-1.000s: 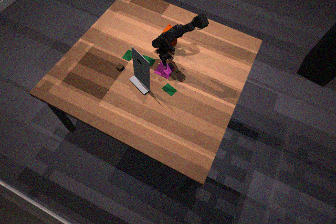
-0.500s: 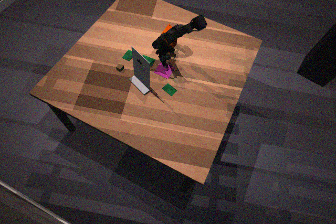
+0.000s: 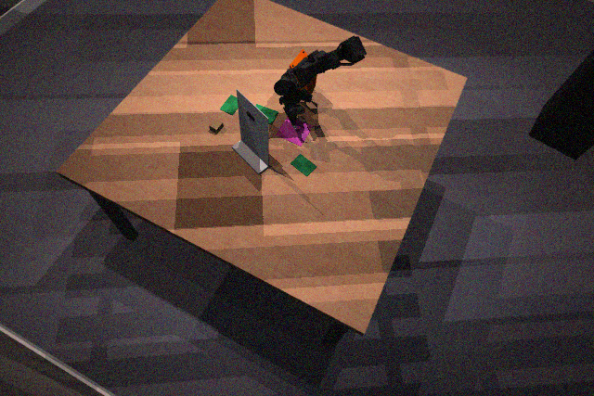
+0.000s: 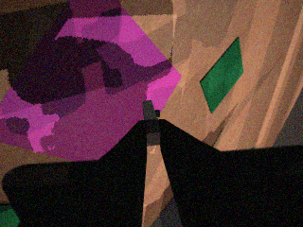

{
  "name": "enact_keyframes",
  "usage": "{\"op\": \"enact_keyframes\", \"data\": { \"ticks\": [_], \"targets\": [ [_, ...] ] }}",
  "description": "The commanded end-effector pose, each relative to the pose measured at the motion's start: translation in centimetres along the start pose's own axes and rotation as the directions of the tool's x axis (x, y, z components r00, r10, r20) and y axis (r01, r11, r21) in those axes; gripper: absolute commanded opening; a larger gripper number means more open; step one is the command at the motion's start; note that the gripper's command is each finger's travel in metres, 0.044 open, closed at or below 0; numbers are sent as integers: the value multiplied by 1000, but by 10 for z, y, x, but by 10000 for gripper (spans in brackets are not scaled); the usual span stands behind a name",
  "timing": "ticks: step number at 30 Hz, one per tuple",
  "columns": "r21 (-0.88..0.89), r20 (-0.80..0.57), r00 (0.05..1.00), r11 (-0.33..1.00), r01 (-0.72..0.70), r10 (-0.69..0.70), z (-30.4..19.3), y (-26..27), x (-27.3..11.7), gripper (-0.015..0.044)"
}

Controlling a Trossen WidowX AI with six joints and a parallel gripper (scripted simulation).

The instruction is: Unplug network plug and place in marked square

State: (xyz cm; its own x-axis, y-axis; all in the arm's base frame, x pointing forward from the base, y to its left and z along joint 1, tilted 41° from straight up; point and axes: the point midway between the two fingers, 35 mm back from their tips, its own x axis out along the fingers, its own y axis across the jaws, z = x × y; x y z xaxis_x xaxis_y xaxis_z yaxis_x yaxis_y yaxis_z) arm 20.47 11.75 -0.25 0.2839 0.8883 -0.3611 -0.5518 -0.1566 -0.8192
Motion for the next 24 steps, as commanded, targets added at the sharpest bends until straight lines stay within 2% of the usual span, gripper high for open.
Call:
{"op": "enact_keyframes", "data": {
  "ticks": [1,24],
  "targets": [
    [6,-3,1000,1000,-2,2,0,2,2,0],
    [7,-3,1000,1000,-1,1,1,9,12,0]
  ]
}}
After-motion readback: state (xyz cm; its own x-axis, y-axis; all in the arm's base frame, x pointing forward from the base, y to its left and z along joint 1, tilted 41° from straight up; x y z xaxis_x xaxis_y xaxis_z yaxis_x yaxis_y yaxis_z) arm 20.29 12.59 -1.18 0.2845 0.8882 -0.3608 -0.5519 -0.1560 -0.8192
